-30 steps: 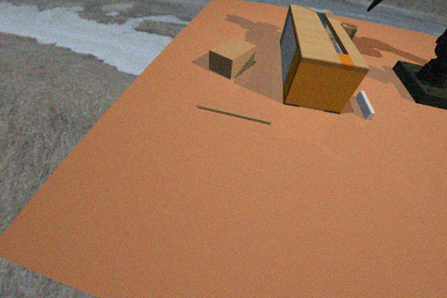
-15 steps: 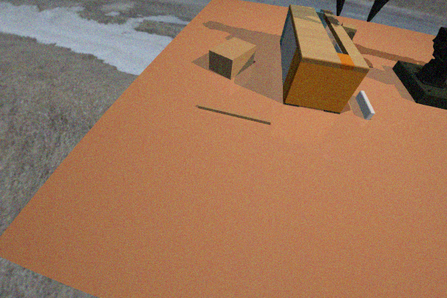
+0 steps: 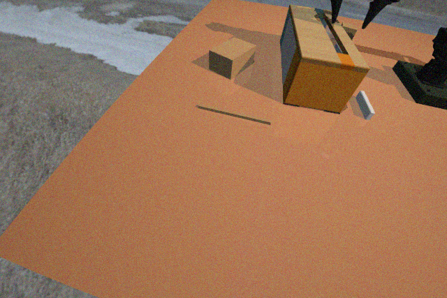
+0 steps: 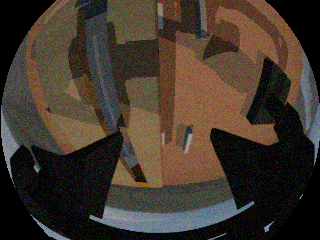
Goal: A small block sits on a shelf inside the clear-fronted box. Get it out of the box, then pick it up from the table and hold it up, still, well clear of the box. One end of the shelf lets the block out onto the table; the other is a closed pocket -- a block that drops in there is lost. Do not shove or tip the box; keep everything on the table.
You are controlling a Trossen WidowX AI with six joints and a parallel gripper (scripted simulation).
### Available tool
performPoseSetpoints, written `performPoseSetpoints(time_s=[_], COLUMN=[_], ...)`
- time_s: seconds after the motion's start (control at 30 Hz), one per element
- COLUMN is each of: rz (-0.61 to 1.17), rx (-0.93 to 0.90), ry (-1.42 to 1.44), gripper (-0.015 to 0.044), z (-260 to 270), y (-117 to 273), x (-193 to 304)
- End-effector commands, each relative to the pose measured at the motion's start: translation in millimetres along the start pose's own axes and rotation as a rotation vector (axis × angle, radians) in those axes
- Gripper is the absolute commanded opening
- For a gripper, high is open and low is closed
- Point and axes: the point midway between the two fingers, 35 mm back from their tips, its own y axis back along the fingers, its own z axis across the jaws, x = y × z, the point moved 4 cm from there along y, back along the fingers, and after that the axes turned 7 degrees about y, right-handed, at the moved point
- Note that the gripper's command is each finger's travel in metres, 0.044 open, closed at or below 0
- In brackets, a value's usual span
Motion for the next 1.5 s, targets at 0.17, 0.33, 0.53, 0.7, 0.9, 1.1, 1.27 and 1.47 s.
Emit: performPoseSetpoints(time_s=[0.17, 0.33, 0.53, 0.7, 0.9, 1.1, 1.27, 1.47], rz=[0.006, 0.006, 0.006, 0.006, 0.006, 0.0, 0.001, 0.003], rx=[0.005, 0.005, 0.005, 0.005, 0.005, 0.0, 0.0, 0.001], ry=[-0.005, -0.005, -0.005, -0.005, -0.005, -0.001, -0.001, -0.001], gripper=[0.04, 0.04, 0.04, 0.04, 0.04, 0.04, 0.04, 0.04], z=[1.6, 2.0, 2.1, 2.0, 1.5, 1.4, 1.9, 3.9], y=[-16.5, -24.3, -33.7, -41.4, -50.4, -50.6, -52.3, -58.7], x=[-4.4, -6.5, -8.8, -11.0, -14.1, -14.6, -10.8, 5.3])
